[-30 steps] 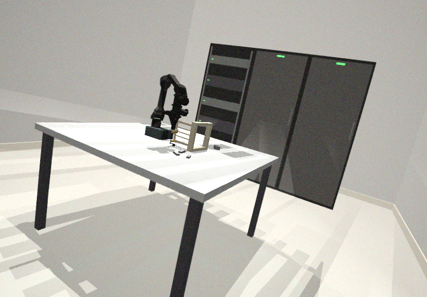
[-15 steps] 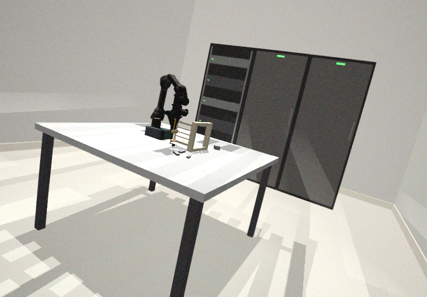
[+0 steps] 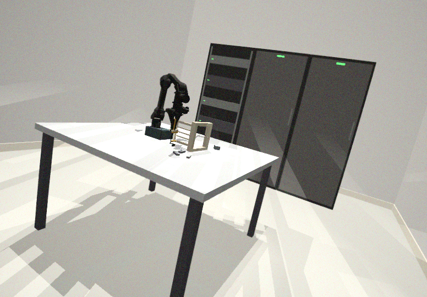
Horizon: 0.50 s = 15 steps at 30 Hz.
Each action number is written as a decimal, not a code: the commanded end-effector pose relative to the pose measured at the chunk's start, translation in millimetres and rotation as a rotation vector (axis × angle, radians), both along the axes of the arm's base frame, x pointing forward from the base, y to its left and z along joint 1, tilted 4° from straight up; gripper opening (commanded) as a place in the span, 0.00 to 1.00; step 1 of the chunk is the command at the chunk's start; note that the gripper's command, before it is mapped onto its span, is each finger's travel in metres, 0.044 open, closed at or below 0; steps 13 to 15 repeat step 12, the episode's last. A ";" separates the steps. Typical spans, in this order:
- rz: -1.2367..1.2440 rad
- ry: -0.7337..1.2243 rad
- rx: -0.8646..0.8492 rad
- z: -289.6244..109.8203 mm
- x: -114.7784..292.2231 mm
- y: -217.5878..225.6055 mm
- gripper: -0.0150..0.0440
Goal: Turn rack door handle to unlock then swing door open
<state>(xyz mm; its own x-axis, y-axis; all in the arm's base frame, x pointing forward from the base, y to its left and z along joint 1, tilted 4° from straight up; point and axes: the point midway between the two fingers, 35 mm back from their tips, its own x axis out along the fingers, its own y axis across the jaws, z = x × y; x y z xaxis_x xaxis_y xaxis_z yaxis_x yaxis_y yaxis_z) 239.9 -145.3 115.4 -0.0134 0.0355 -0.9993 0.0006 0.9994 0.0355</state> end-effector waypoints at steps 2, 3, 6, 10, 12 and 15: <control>0.005 -0.002 0.003 5.7 0.4 -0.2 0.76; 0.005 -0.002 0.002 7.0 0.5 -0.3 0.76; 0.005 -0.002 0.002 10.8 0.6 -0.5 0.76; 0.005 -0.002 0.003 15.8 0.7 -0.8 0.76; 0.005 -0.002 0.003 18.4 0.7 -1.0 0.76; 0.005 -0.002 0.003 18.4 0.7 -1.0 0.76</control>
